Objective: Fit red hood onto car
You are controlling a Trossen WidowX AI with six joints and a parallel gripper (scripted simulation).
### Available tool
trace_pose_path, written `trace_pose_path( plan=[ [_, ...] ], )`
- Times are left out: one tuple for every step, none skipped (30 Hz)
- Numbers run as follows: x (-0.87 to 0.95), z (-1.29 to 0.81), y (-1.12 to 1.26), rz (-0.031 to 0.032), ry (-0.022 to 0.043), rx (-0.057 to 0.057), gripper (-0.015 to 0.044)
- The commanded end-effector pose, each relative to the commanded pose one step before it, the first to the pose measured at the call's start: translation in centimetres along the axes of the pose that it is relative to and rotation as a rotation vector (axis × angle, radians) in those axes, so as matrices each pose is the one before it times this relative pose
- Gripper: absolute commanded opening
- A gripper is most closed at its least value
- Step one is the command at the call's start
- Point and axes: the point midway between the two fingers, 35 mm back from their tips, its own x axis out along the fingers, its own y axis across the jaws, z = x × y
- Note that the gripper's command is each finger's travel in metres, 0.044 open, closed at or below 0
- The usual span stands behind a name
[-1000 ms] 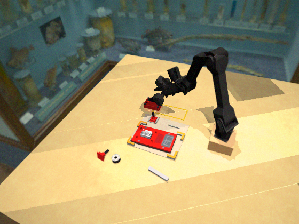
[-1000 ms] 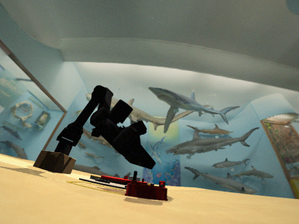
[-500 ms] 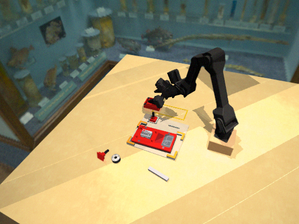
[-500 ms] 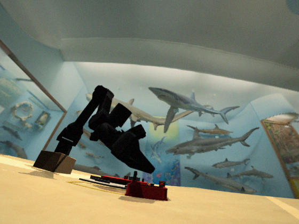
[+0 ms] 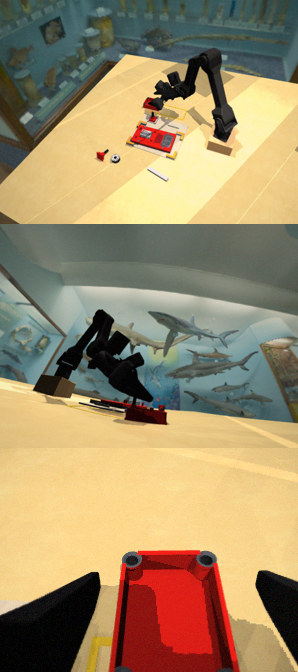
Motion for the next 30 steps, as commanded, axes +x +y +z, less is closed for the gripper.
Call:
trace_pose_path(
  plan=[
    [0.165,-0.815,0.155,-0.00021,0.00873,0.0068,0.0440],
    [0.023,-0.081,0.016,-0.00010,-0.00035,-0.0002,0.0440],
    [0.023,-0.081,0.017,-0.00010,-0.00035,-0.0002,0.0440],
    [0.022,-0.081,0.017,-0.00010,-0.00035,-0.0002,0.0440],
    [0.020,-0.082,0.017,-0.00010,-0.00035,-0.0002,0.0440],
    [0.019,-0.082,0.017,-0.00010,-0.00035,-0.0002,0.0440],
    [0.019,-0.082,0.017,-0.00010,-0.00034,-0.0002,0.0440],
    [0.015,-0.067,0.014,-0.00008,-0.00028,-0.0001,0.0440],
    [0.009,-0.040,0.009,-0.00005,-0.00017,-0.0001,0.0440],
    [0.003,-0.013,0.003,-0.00002,-0.00006,0.0000,0.0440],
    [0.000,0.000,0.000,0.00000,0.00000,0.0000,0.0440],
    [0.000,0.000,0.000,0.00000,0.00000,0.0000,0.0440],
    [0.000,0.000,0.000,0.00000,0.00000,0.0000,0.0440],
    [0.000,0.000,0.000,0.00000,0.00000,0.0000,0.0440],
    [0.000,0.000,0.000,0.00000,0.00000,0.0000,0.0440],
    [0.004,-0.007,0.000,0.00000,0.00000,0.0000,0.0440],
    [0.009,-0.014,0.000,0.00000,0.00000,0.0000,0.0440],
    [0.013,-0.021,0.000,0.00000,0.00000,0.0000,0.0440],
    [0.017,-0.028,0.000,0.00000,0.00000,0.0000,0.0440],
    [0.021,-0.034,-0.001,0.00000,0.00000,0.0000,0.0440],
    [0.024,-0.039,-0.001,0.00000,0.00000,0.0000,0.0440],
    [0.025,-0.042,-0.001,0.00000,0.00000,0.0000,0.0440],
    [0.025,-0.042,-0.001,0.00000,0.00000,0.0000,0.0440],
    [0.025,-0.042,0.000,0.00000,0.00000,0.0000,0.0440],
    [0.025,-0.042,0.000,0.00000,0.00000,0.0000,0.0440],
    [0.025,-0.042,0.000,0.00000,0.00000,0.0000,0.0440],
    [0.025,-0.042,0.000,0.00000,0.00000,0.0000,0.0440],
    [0.025,-0.042,0.000,0.00000,0.00000,0.0000,0.0440],
    [0.025,-0.042,0.000,0.00000,0.00000,0.0000,0.0440],
    [0.025,-0.042,0.000,0.00000,0.00000,0.0000,0.0440]
  ],
)
